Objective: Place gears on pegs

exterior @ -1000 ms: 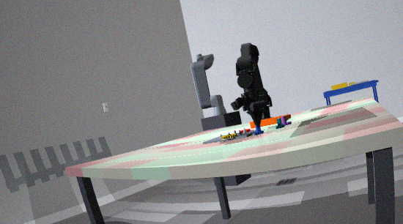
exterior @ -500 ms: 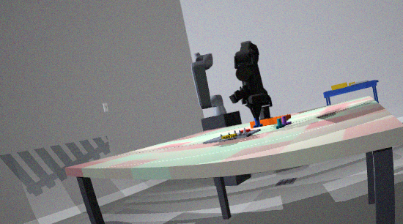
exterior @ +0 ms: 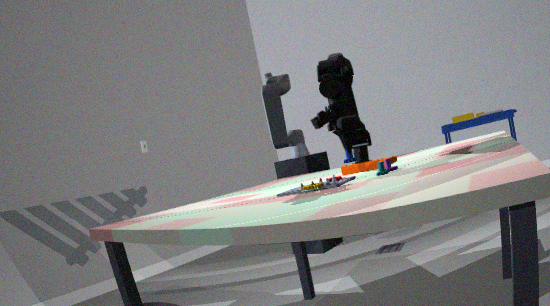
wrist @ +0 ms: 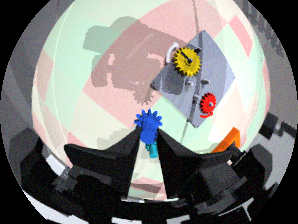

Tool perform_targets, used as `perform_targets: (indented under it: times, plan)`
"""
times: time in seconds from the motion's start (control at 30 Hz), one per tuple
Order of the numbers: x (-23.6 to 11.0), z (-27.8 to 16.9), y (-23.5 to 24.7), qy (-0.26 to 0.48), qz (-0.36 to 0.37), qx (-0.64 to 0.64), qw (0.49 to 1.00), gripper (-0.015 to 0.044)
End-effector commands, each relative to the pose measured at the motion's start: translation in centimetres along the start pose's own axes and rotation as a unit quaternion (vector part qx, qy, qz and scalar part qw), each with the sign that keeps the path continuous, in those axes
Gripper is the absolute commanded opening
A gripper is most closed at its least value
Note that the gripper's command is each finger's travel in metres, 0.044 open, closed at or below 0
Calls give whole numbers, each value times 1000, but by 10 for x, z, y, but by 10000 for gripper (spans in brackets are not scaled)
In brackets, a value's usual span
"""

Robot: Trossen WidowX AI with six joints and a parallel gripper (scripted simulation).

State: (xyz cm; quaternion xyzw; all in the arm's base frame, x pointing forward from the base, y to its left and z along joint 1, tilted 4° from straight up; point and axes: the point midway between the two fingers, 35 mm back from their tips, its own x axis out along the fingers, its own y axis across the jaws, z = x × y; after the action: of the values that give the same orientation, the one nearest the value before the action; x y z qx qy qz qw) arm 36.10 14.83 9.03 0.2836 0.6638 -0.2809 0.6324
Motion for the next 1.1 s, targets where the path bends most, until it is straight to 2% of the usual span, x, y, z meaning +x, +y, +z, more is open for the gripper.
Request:
perform_targets:
  times: [0.0,0.87,1.07]
  plan:
    - [-14,0,2,-2,8,1,1000,0]
    - [-75,-7,-10,-1,8,1,1000,0]
    - [-78,-7,-12,-1,8,1,1000,0]
